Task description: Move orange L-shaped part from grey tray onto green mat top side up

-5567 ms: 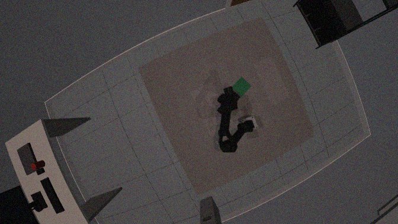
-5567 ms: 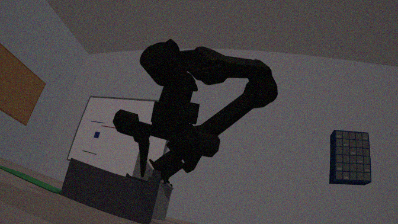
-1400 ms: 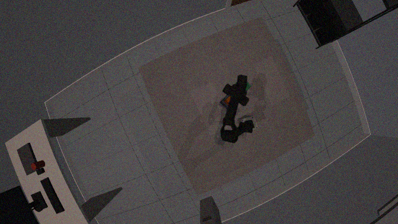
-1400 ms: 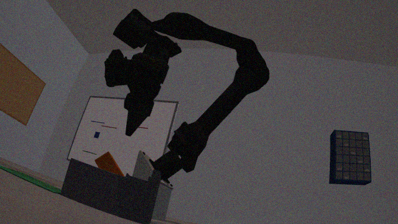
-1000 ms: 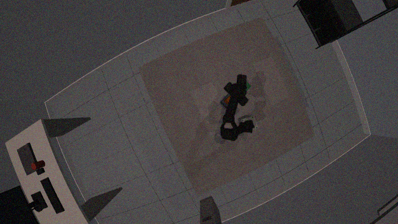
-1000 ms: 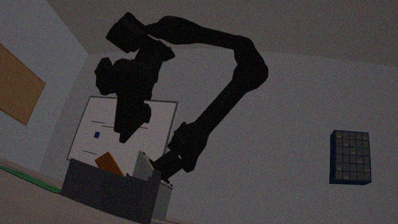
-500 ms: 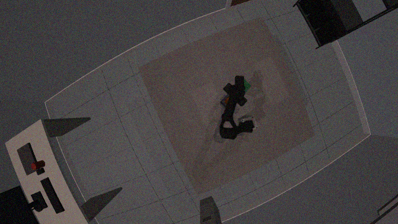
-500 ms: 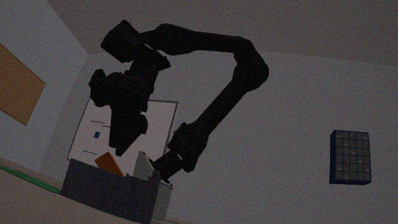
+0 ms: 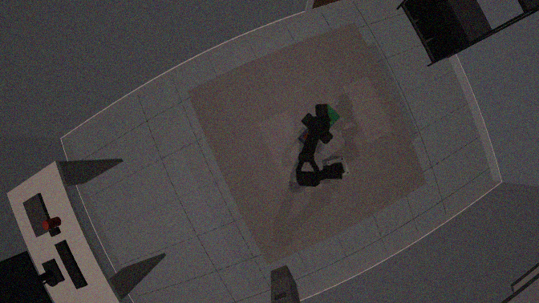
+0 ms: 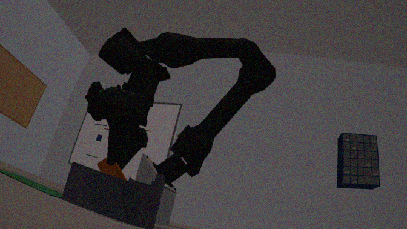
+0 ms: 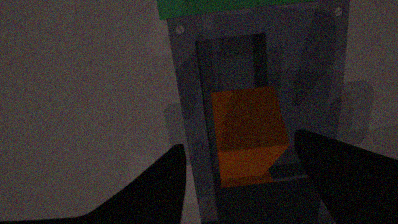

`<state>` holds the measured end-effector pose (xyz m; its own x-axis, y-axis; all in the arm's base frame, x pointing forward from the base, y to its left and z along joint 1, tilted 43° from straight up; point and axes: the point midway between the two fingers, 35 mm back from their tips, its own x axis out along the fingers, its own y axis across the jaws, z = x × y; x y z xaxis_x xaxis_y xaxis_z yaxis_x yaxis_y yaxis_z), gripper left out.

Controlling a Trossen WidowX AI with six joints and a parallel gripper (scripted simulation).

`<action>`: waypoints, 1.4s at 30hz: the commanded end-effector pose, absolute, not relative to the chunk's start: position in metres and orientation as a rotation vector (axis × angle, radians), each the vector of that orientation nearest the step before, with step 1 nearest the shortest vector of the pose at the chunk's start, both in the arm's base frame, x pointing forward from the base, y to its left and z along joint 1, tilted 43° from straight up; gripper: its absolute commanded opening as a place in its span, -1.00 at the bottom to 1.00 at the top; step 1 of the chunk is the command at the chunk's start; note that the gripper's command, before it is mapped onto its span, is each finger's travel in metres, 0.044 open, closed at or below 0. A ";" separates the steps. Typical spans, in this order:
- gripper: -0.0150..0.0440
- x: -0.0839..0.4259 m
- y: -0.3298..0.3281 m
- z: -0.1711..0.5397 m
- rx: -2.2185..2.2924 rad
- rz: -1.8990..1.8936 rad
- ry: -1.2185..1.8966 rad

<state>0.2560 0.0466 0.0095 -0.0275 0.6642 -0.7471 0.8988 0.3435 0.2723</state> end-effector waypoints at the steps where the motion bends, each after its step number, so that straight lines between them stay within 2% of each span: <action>1: 0.46 0.254 0.052 0.004 1.403 -0.351 1.769; 7: 0.46 0.254 0.056 0.000 1.403 -0.350 1.770; 12: 0.01 0.255 0.054 0.002 1.393 -0.348 1.764; 22: -0.21 0.255 0.054 0.002 1.393 -0.348 1.764; 25: -0.48 0.255 0.054 0.002 1.393 -0.348 1.764; 42: -0.49 0.255 0.043 0.014 1.398 -0.351 1.768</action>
<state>0.2546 0.0460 0.0095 -0.0319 0.6699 -0.7418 0.9035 0.3368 0.2653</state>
